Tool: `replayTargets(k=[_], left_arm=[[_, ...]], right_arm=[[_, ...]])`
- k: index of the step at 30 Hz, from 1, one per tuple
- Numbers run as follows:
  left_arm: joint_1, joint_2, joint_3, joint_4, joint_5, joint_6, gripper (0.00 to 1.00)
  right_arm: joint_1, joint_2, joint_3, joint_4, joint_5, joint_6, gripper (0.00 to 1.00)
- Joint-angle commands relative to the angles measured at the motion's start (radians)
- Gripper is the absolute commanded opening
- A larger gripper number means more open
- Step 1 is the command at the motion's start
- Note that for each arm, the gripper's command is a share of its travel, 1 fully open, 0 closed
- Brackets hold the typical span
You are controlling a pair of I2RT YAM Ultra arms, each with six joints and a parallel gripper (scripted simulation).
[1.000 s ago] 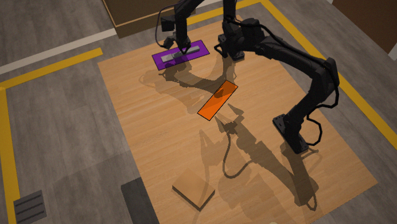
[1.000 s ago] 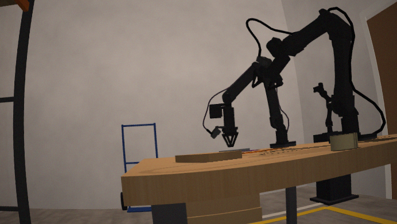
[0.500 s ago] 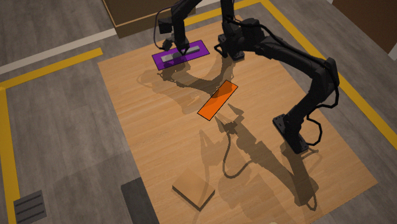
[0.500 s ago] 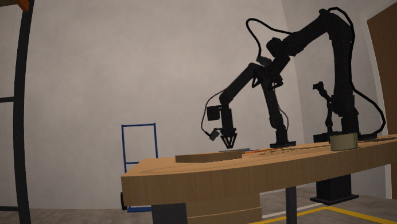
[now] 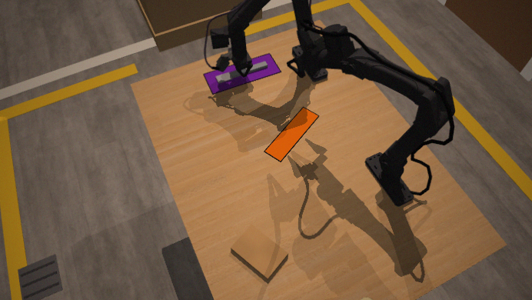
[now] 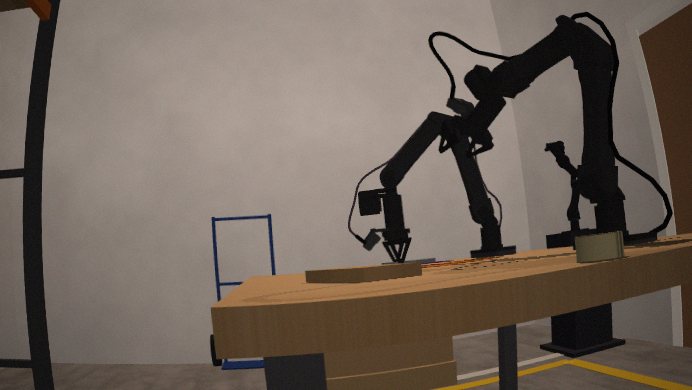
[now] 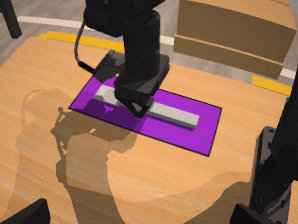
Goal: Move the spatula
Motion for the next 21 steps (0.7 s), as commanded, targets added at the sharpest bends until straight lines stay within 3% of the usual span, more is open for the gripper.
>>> replayTargets(k=[1, 17, 18, 21], left_arm=[[-0.001, -0.018, 0.006, -0.008, -0.012, -0.002, 1.0], [-0.001, -0.018, 0.006, -0.008, -0.012, -0.002, 1.0], [-0.001, -0.018, 0.006, -0.008, -0.012, -0.002, 1.0], [-0.001, -0.018, 0.006, -0.008, -0.012, -0.002, 1.0]], right_arm=[[0.009, -0.008, -0.013, 0.04, 0.005, 0.0, 0.64], [0.009, -0.003, -0.015, 0.053, 0.005, -0.002, 0.64], [0.001, -0.017, -0.025, 0.053, 0.005, -0.01, 0.56], [0.001, -0.017, -0.025, 0.053, 0.005, -0.007, 0.52]])
